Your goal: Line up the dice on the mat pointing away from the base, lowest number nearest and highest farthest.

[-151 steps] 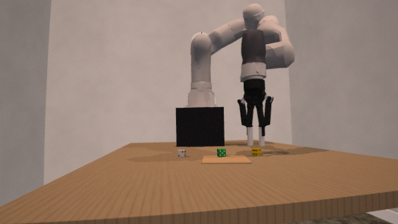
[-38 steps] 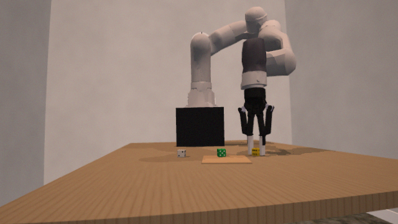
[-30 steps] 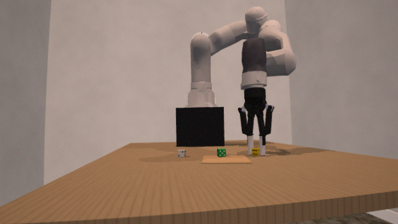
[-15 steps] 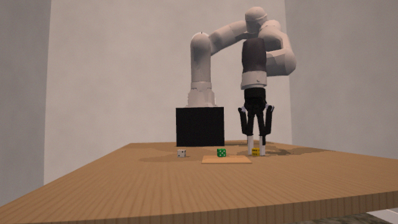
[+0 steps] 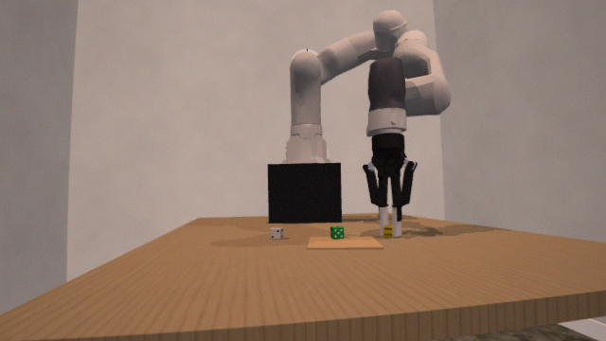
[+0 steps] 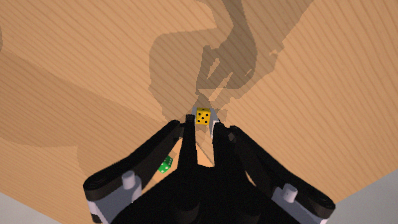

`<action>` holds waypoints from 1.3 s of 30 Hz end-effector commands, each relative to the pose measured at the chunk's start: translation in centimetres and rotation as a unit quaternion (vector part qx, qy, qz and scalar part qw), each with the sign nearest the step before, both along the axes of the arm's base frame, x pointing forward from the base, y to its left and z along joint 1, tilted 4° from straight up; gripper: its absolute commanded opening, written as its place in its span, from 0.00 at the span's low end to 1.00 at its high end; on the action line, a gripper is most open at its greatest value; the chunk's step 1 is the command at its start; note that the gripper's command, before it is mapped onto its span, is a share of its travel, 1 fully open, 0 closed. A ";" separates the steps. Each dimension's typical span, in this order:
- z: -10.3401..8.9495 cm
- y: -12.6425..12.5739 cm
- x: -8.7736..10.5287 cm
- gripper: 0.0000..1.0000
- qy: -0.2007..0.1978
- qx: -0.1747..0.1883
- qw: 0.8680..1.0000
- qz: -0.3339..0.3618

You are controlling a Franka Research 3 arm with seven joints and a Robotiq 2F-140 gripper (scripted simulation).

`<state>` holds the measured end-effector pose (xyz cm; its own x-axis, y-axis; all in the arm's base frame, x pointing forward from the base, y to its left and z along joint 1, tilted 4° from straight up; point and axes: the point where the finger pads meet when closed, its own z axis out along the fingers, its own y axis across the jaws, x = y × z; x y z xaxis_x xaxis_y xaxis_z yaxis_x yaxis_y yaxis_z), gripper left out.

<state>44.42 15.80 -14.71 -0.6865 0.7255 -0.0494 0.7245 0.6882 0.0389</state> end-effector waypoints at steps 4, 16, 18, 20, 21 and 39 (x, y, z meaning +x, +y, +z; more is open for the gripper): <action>0.0 0.0 0.1 0.13 -0.002 0.000 1.000 0.001; 0.0 0.0 0.1 0.13 -0.002 0.000 1.000 0.001; 0.0 0.0 0.1 0.13 -0.002 0.000 1.000 0.001; 0.0 0.0 0.1 0.13 -0.002 0.000 1.000 0.001; 0.0 0.0 0.1 0.13 -0.002 0.000 1.000 0.001; 7.6 0.1 -0.4 0.13 -0.002 0.000 1.000 0.001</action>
<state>44.70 16.07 -8.26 -0.6980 0.7138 -0.0570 0.7113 0.7003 0.0597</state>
